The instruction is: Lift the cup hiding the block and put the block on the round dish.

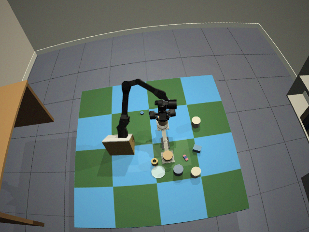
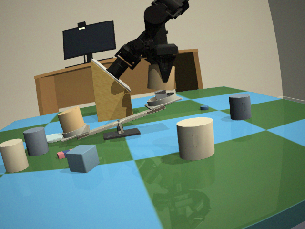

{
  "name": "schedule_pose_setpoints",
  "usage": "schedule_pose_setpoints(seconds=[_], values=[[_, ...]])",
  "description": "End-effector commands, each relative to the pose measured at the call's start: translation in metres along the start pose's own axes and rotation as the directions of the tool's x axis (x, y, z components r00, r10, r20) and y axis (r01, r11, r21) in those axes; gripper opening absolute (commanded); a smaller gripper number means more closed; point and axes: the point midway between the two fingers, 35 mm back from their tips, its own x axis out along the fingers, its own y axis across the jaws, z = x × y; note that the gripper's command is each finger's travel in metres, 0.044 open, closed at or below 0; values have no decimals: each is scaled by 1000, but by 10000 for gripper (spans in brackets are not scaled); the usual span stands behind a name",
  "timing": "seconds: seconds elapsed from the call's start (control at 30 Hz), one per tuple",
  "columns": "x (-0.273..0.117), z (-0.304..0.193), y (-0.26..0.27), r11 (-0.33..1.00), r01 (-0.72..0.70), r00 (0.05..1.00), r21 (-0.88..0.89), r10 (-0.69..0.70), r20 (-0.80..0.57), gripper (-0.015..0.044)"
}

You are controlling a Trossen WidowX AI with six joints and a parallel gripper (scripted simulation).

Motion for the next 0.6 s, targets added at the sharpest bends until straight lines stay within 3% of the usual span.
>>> schedule_pose_setpoints(seconds=[0.0, 0.57], values=[[-7, -1, 1, 1000, -5, 1000, -7, 5, -3, 0], [-28, -2, -2, 1000, -5, 1000, -6, 5, -7, 0]])
